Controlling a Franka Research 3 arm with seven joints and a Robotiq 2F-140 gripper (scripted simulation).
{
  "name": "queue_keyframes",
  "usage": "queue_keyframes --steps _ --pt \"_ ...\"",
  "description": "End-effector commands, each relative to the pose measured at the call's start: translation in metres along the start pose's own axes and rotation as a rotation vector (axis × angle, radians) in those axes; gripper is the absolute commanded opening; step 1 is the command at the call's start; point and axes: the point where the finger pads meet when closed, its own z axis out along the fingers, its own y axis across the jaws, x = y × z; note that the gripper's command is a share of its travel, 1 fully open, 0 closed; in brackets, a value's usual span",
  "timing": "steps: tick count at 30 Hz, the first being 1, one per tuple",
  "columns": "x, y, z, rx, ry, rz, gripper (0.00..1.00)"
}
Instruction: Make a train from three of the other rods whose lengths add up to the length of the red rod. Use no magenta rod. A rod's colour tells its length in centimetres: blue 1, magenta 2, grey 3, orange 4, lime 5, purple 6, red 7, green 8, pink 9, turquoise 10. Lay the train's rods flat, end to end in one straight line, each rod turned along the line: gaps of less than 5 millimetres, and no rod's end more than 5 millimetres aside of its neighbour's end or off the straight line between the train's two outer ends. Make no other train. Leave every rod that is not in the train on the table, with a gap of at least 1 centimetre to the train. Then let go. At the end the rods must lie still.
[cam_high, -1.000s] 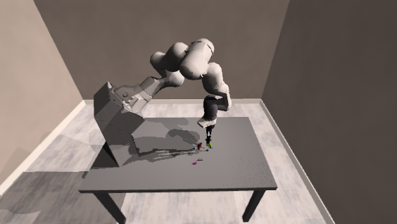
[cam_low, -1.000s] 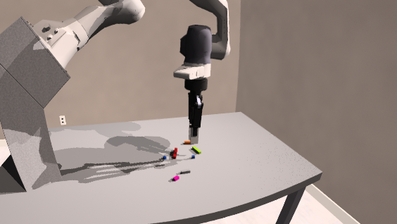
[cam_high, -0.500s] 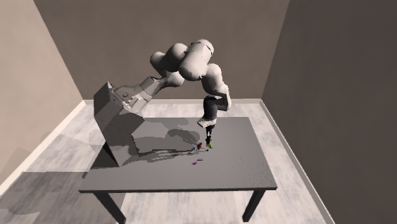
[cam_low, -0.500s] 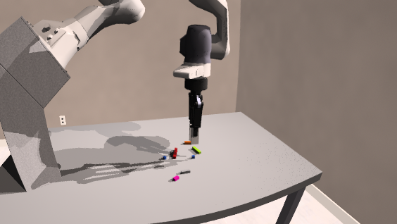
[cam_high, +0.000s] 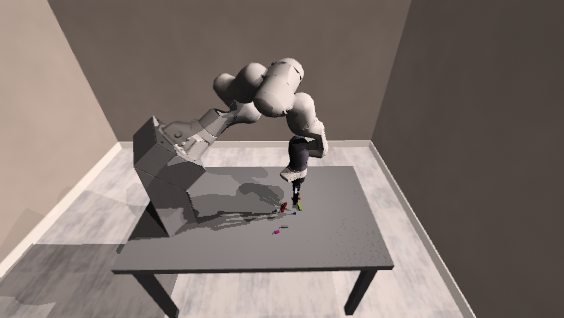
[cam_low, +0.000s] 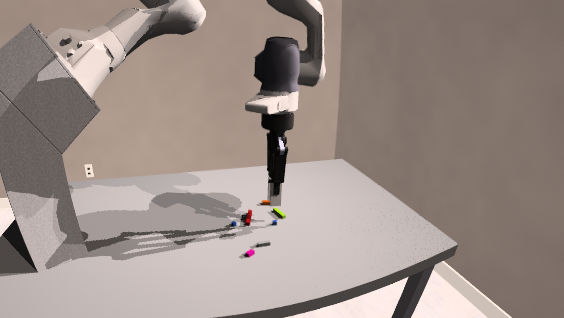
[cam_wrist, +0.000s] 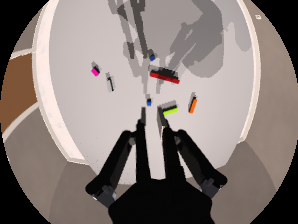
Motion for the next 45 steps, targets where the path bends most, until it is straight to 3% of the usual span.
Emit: queue_keyframes --steps 1,31,45 --pt "-0.002 -0.001 0.003 0.004 -0.004 0.006 0.15" --pt "-0.003 -0.002 0.041 0.004 -0.004 0.006 0.15" --pt "-0.003 -0.002 0.048 0.004 -0.004 0.006 0.15"
